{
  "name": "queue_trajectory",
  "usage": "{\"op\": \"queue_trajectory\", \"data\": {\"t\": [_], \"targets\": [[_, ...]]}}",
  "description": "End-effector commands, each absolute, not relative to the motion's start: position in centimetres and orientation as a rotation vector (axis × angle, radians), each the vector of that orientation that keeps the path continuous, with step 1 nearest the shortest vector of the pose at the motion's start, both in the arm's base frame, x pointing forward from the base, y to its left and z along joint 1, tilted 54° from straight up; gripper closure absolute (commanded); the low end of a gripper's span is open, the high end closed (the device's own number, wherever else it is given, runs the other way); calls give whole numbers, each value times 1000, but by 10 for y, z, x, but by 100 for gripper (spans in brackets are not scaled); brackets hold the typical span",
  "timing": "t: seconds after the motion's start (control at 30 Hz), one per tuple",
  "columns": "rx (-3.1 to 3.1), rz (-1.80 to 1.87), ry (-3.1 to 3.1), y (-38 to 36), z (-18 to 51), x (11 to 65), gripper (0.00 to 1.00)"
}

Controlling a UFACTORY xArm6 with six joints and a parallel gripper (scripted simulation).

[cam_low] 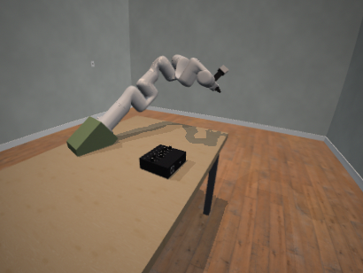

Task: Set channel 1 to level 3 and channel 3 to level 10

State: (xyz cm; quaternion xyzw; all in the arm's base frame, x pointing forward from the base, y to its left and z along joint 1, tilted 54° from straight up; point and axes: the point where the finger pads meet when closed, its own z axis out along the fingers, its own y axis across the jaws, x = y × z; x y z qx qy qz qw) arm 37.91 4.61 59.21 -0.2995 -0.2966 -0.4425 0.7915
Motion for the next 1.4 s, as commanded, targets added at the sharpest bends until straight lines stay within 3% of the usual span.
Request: {"op": "queue_trajectory", "data": {"t": [0.0,0.67,0.97,1.1,1.2,1.37], "targets": [[-644,-954,-640,46,593,379,0],[-685,-942,-622,46,584,386,0],[-1065,-811,-450,38,484,441,0],[-1065,-811,-450,38,484,441,0],[-1264,-732,-361,25,422,459,0],[-1369,-688,-316,15,387,465,0]]}}
